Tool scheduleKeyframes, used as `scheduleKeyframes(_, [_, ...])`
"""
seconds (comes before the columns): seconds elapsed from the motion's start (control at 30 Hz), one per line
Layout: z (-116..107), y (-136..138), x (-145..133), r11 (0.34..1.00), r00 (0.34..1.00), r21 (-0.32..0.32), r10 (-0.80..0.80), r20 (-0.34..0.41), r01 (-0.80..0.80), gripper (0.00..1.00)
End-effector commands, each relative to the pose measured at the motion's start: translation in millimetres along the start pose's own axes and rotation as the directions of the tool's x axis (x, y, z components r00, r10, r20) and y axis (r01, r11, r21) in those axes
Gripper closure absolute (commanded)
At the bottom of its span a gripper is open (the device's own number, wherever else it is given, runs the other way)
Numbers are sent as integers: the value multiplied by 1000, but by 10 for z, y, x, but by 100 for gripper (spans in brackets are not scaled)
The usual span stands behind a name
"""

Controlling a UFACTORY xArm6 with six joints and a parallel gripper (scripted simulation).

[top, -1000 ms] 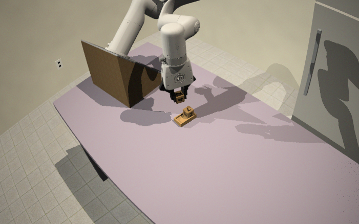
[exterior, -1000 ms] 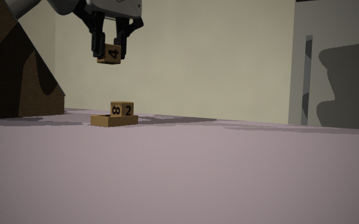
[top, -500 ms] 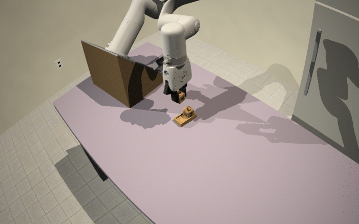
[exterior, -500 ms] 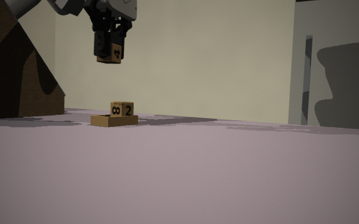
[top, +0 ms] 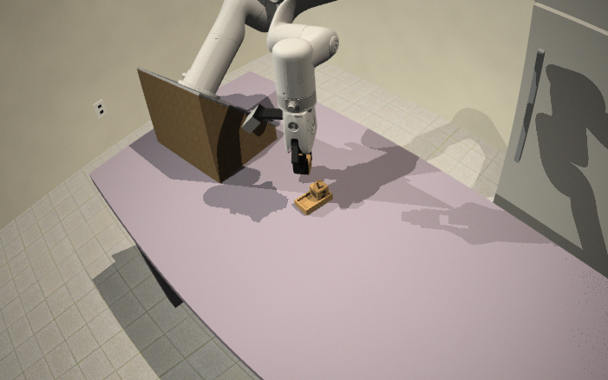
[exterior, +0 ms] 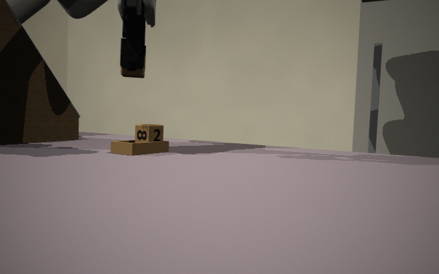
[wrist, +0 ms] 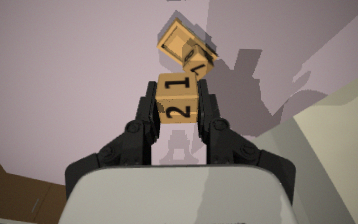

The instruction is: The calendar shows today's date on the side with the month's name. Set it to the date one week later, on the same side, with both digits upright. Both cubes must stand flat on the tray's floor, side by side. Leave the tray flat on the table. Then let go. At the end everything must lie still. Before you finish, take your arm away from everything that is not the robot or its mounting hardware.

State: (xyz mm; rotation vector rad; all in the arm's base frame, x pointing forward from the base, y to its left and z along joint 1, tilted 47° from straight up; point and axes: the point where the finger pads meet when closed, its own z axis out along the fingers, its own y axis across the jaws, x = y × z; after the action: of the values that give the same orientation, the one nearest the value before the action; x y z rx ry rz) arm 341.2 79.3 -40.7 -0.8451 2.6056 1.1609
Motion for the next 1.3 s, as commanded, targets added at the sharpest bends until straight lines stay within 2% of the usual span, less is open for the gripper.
scheduleKeyframes(0.0, [-10, -7, -6, 991, 991, 5, -133, 13, 133, 71])
scheduleKeyframes(0.27, [-12, -6, -5, 927, 927, 8, -374, 11, 374, 71])
scheduleKeyframes(0.47, [-14, -6, -3, 814, 814, 11, -581, 8, 580, 71])
scheduleKeyframes(0.53, [-14, -6, -3, 814, 814, 11, -581, 8, 580, 71])
scheduleKeyframes(0.67, [-16, -5, -2, 737, 737, 12, -676, 7, 676, 71])
scheduleKeyframes(0.8, [-16, -5, -2, 689, 689, 12, -725, 6, 725, 71])
scheduleKeyframes(1.27, [-16, -5, -2, 669, 669, 12, -743, 5, 743, 71])
